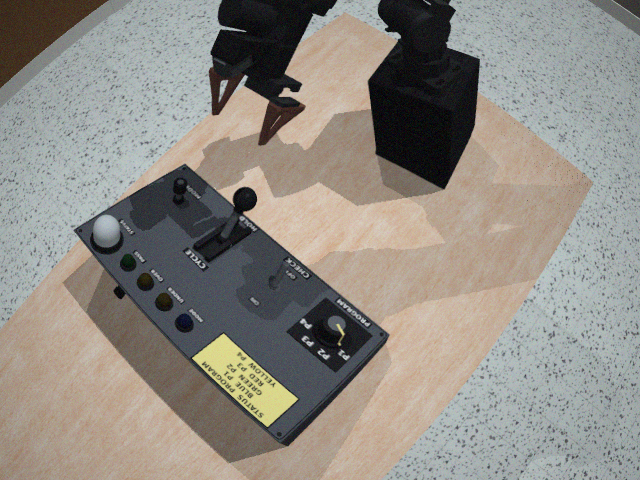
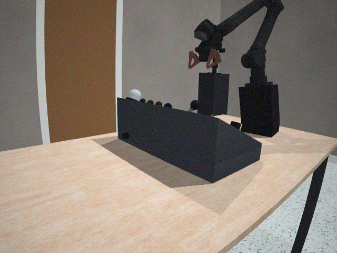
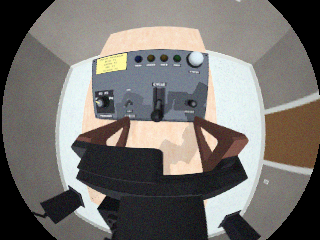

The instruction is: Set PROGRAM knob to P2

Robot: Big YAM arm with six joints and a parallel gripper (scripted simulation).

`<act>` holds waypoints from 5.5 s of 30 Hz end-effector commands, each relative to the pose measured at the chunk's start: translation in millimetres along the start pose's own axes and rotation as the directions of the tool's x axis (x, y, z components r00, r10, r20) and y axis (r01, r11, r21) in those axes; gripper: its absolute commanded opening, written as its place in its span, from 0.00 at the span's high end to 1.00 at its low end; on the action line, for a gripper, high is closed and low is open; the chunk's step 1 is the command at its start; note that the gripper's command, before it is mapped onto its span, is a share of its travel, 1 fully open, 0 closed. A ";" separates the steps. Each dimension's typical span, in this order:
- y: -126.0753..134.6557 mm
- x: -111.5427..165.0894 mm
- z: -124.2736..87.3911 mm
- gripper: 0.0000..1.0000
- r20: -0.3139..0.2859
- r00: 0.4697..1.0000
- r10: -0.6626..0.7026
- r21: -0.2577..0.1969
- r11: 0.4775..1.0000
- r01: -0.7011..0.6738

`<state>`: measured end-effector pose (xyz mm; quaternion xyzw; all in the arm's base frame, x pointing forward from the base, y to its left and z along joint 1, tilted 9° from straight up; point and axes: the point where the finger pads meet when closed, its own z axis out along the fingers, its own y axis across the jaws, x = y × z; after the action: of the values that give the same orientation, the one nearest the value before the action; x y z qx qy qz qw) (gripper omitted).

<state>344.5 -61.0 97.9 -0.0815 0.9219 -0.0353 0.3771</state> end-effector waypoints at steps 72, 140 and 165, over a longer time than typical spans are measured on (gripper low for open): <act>260.9 -1.8 72.2 0.30 -0.297 0.954 0.040 0.047 0.999 -0.028; 258.2 -85.2 97.8 0.00 -0.297 0.955 0.017 0.036 0.999 -0.006; 258.2 -85.2 97.8 0.00 -0.297 0.955 0.017 0.036 0.999 -0.006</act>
<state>432.6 200.6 40.5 -0.0578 0.9701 -0.0668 0.2261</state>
